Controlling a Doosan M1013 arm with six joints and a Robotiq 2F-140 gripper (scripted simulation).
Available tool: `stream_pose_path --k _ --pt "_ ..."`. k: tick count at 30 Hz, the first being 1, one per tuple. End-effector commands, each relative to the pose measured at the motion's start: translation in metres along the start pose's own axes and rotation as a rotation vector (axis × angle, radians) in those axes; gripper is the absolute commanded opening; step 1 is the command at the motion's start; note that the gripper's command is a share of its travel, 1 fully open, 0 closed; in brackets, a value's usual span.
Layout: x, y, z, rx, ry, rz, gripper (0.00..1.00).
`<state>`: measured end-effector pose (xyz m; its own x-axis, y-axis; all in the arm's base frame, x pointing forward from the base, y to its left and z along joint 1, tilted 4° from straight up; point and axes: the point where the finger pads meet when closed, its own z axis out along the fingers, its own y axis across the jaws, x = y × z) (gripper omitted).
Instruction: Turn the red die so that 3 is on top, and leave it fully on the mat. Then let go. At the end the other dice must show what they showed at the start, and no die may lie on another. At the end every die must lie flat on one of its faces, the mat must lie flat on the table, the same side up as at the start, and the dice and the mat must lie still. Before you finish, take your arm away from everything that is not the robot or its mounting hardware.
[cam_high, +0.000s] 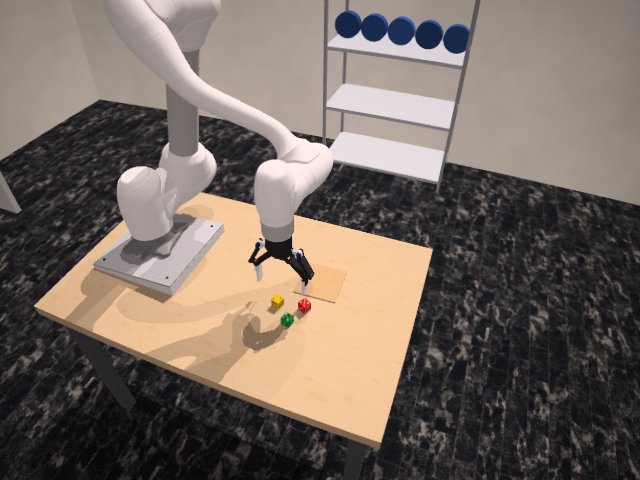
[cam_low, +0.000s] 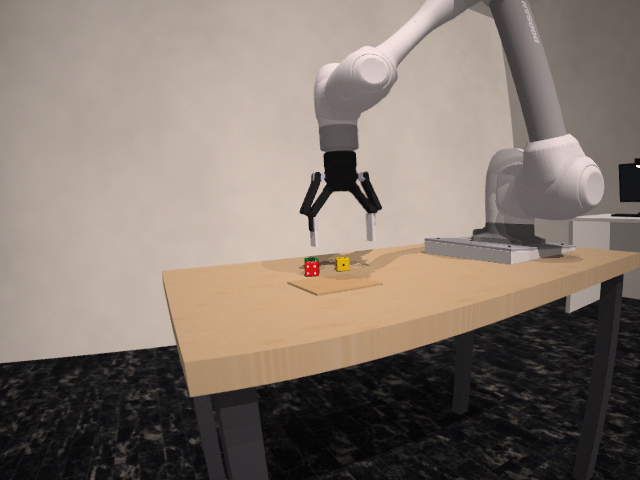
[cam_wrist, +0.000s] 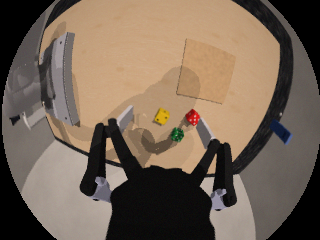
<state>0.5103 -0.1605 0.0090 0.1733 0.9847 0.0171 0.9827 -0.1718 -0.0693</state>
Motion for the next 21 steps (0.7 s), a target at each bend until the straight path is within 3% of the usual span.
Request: stream_pose_path --k 1,16,21 --pt "0.002 -0.003 0.001 0.000 0.003 0.008 1.00" --pt "0.002 -0.002 0.001 0.000 0.003 0.008 1.00" --pt "0.004 0.010 0.001 0.000 0.003 0.008 1.00"
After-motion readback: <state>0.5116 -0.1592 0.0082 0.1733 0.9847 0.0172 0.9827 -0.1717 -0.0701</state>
